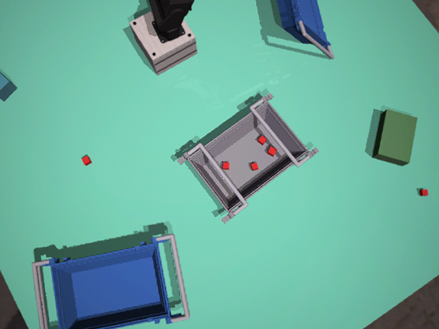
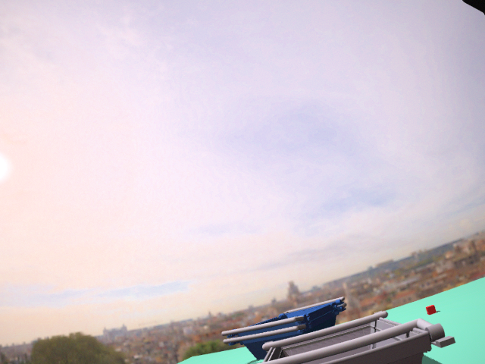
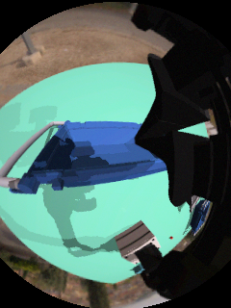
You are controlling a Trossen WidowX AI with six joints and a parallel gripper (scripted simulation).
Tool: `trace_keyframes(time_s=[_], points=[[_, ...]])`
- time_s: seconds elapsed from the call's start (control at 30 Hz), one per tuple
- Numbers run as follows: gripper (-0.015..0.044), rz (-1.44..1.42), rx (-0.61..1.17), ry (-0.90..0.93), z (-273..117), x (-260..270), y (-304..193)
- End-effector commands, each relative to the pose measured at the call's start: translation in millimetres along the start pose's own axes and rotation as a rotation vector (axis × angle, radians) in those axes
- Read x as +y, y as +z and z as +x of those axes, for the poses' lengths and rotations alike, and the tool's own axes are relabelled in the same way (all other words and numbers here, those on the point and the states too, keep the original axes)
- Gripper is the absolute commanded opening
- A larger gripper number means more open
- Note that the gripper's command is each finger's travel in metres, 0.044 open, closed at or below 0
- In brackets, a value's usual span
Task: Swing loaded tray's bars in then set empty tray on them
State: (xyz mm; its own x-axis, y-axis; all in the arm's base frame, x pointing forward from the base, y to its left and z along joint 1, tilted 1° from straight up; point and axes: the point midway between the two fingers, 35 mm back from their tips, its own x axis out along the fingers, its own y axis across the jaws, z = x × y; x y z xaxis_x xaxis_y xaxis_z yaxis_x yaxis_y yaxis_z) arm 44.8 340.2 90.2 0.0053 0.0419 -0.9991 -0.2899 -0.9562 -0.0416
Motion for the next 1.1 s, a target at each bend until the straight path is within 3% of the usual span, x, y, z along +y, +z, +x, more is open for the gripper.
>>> trace_keyframes(time_s=[0.0, 1.07], points=[[0.0000, -0.004, 0.003, -0.005, 3, 1, 0], [0.0000, -0.004, 0.002, -0.001, -3, 52, 1]])
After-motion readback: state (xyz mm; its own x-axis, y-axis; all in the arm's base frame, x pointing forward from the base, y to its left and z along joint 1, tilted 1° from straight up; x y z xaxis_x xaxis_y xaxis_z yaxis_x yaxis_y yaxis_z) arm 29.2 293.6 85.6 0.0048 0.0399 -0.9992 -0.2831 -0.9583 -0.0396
